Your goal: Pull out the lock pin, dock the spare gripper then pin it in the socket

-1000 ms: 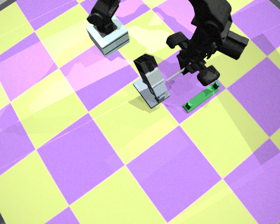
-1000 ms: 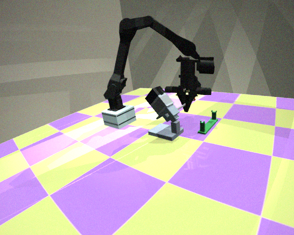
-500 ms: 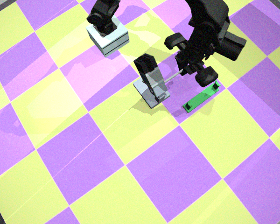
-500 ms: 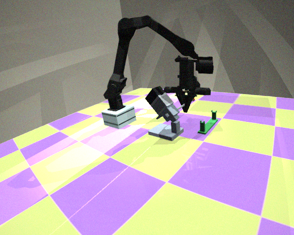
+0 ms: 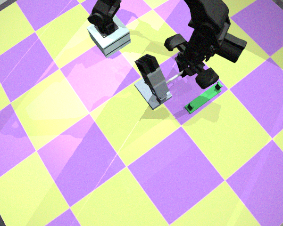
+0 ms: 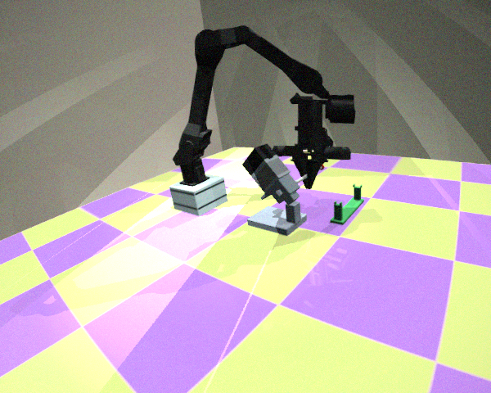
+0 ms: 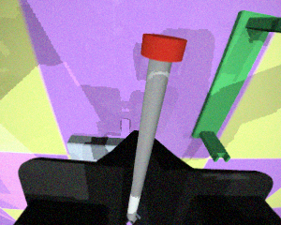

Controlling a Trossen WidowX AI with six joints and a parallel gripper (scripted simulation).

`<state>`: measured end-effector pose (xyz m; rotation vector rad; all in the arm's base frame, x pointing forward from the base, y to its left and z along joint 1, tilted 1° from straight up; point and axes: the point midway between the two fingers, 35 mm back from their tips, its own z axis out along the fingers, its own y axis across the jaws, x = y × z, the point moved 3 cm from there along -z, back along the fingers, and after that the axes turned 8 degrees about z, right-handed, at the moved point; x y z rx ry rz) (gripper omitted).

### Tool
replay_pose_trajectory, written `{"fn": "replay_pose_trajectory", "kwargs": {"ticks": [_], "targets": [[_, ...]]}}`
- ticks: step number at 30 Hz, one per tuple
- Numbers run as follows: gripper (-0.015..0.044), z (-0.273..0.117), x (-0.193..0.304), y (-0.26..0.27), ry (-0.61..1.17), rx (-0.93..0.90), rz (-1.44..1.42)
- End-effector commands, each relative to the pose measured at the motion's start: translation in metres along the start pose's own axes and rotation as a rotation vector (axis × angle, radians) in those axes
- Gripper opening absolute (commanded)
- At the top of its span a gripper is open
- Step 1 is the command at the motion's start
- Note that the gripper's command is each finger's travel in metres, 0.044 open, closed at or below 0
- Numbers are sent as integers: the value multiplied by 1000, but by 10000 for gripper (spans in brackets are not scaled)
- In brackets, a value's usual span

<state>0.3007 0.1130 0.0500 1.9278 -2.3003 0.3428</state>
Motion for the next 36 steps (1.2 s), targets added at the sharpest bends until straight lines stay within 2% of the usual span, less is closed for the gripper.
{"fn": "replay_pose_trajectory", "kwargs": {"ticks": [1,36], "targets": [[0,2,2,1,7,0,-5],[0,5,17,-1,4,10,-3]]}}
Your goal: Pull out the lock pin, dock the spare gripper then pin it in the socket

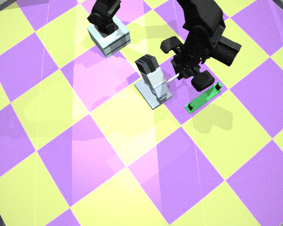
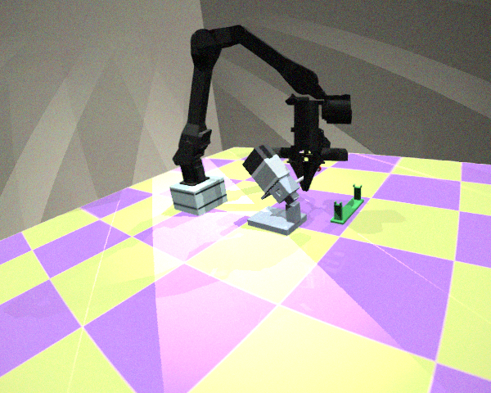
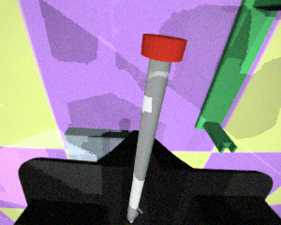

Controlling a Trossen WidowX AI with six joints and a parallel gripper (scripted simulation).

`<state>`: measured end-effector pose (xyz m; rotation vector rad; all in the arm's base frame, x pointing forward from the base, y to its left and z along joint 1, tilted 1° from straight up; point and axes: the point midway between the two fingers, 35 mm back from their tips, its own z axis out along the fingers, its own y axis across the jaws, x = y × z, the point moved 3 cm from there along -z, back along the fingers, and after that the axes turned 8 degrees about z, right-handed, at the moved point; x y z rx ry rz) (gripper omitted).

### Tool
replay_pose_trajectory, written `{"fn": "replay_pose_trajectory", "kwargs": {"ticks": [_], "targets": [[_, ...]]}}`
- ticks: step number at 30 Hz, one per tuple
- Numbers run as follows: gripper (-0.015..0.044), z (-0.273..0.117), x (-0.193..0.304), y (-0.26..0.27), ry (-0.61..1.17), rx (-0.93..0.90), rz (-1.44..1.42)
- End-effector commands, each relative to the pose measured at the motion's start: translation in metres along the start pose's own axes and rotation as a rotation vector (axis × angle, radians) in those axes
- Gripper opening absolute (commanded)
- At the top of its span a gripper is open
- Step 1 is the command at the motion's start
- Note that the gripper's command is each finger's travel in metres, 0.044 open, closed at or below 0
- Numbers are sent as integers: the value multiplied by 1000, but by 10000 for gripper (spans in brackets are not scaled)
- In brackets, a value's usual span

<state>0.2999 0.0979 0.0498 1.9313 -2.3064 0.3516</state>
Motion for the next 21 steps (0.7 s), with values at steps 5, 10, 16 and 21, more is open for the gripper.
{"fn": "replay_pose_trajectory", "kwargs": {"ticks": [5,10,16,21], "targets": [[0,2,5,0,6,2,-4],[0,3,7,0,6,3,-4],[0,3,9,0,6,4,-4],[0,4,11,0,6,5,-4]]}}
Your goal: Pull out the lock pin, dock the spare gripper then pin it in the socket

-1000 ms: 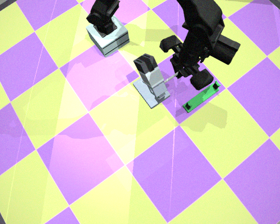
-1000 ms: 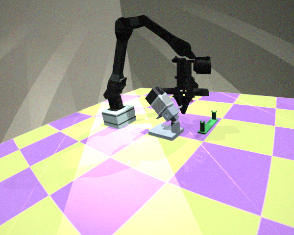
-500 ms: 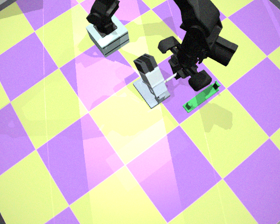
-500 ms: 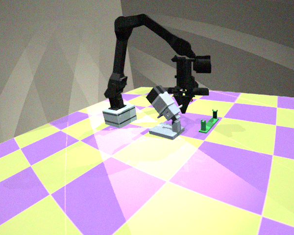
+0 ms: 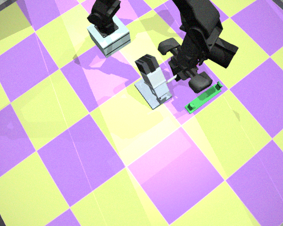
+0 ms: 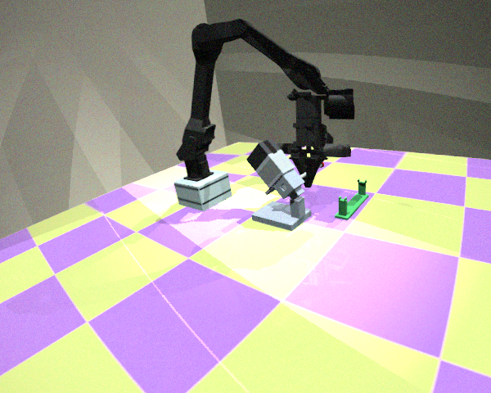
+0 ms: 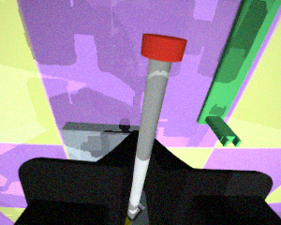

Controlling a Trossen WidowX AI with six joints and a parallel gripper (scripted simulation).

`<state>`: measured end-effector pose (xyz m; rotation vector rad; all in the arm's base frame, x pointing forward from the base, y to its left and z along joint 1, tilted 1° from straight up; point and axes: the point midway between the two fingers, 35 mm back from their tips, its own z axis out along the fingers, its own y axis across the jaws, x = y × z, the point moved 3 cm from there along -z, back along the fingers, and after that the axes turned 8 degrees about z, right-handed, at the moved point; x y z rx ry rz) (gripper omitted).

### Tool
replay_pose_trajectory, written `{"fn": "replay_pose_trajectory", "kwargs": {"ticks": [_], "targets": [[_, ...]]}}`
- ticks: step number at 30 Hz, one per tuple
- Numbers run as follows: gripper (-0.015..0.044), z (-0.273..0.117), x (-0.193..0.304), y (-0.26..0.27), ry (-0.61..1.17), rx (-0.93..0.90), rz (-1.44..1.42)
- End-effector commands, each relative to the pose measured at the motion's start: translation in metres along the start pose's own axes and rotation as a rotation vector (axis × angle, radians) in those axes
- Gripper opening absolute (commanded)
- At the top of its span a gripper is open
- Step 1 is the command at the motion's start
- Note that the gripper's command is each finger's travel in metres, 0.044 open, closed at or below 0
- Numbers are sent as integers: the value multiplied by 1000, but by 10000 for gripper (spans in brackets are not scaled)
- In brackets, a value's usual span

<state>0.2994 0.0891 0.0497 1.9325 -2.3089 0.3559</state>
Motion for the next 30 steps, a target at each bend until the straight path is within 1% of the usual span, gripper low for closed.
{"fn": "replay_pose_trajectory", "kwargs": {"ticks": [1,30], "targets": [[0,2,4,1,6,1,-4],[0,5,16,0,5,8,-3]]}}
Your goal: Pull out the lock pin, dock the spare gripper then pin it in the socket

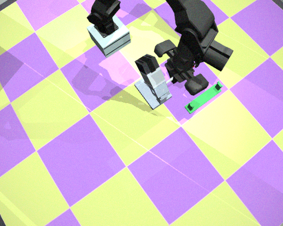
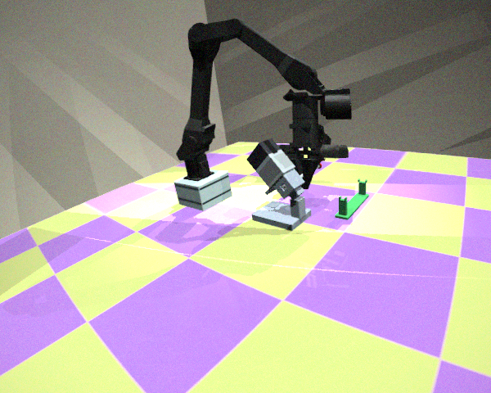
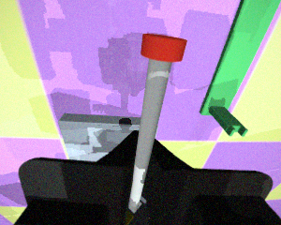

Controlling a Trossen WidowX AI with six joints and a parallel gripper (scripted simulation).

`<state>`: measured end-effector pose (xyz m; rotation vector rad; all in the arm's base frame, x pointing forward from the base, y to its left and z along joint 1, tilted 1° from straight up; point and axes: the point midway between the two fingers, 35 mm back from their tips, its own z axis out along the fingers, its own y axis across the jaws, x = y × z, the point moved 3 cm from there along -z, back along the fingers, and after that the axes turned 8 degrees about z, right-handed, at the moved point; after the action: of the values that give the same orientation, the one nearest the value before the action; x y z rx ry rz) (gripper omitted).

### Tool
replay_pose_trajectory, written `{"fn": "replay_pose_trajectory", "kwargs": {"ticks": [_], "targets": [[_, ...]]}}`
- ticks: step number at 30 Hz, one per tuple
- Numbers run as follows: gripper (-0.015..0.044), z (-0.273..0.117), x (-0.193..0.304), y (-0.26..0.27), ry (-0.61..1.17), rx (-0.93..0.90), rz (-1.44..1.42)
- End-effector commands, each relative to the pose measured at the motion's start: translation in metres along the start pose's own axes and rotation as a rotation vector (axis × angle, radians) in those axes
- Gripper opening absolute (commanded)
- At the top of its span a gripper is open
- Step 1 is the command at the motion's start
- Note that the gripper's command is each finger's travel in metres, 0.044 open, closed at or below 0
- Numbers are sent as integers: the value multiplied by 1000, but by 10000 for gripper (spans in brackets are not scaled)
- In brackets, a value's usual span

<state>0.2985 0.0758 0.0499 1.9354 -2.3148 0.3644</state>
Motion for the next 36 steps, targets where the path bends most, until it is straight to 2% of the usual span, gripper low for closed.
{"fn": "replay_pose_trajectory", "kwargs": {"ticks": [1,31,36], "targets": [[0,2,3,2,7,0,-5],[0,5,15,-1,5,8,-3],[131,4,13,-1,-1,8,2]]}}
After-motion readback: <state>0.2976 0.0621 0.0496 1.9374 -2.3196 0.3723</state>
